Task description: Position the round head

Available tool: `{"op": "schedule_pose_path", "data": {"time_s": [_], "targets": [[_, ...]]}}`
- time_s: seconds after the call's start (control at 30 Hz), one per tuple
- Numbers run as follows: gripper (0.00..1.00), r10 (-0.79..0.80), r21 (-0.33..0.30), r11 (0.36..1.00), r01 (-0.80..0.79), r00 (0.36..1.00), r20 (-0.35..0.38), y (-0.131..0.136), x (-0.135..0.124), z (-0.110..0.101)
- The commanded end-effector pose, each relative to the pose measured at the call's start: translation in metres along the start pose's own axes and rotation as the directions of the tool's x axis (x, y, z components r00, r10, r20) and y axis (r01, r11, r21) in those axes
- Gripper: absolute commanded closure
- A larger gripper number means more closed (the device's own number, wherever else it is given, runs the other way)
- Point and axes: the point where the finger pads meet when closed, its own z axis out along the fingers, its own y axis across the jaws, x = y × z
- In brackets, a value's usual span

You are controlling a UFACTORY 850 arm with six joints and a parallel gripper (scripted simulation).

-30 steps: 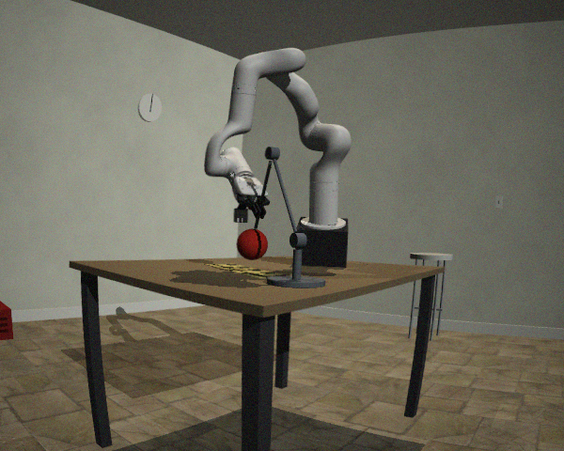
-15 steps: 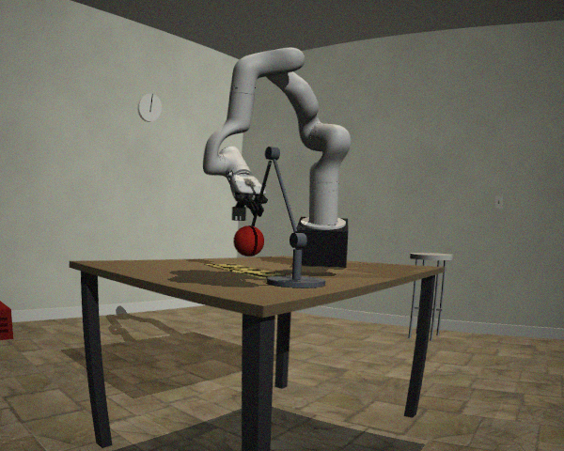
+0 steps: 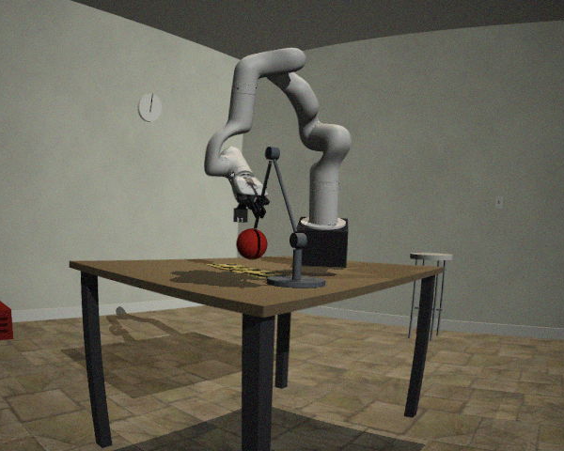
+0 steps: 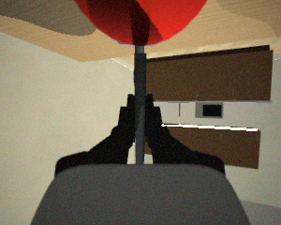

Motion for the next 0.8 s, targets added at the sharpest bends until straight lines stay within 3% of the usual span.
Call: {"op": "schedule_pose_path", "data": {"time_s": [0.0, 0.5, 0.77], "targets": [[1.0, -0.001, 0.001, 1.0, 0.001, 1.0, 0.001, 0.0, -0.002, 0.003], [1.0, -0.001, 0.001, 1.0, 0.001, 1.0, 0.001, 0.0, 0.004, -0.015], [1.0, -0.001, 0.001, 1.0, 0.001, 1.0, 0.001, -0.001, 0.002, -0.008]]}}
